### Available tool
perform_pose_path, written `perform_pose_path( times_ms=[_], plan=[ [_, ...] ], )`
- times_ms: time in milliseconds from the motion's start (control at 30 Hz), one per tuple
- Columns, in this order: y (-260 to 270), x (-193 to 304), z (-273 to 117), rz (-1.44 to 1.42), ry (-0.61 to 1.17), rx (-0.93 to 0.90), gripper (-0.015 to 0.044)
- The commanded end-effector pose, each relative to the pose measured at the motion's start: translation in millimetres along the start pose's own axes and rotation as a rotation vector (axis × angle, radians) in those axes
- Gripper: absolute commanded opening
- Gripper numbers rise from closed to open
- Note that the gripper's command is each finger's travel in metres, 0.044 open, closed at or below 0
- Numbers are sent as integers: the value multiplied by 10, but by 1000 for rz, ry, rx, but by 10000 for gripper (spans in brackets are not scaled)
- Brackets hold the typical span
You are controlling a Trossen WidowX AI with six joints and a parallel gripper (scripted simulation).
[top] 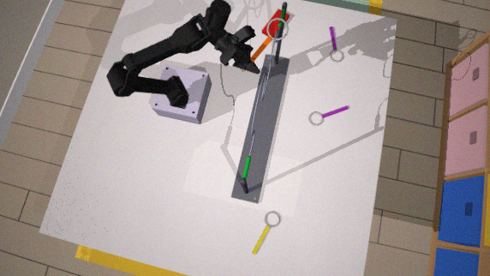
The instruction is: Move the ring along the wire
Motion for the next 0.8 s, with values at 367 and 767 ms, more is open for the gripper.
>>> perform_pose_path(
  times_ms=[367,767],
  plan=[
    [-194,33,15,-256,2,147,-150],
    [-353,13,4,-482,1,275,-150]
  ],
)
Point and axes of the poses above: the point midway between the two fingers, 35 mm back from their tips, its own z axis out along the fingers, its own y axis across the jaws, x = y × z, the point moved 1 cm from there along -z, back along the fingers, and after that the axes turned 12 degrees about -z, right-handed, at the moved point
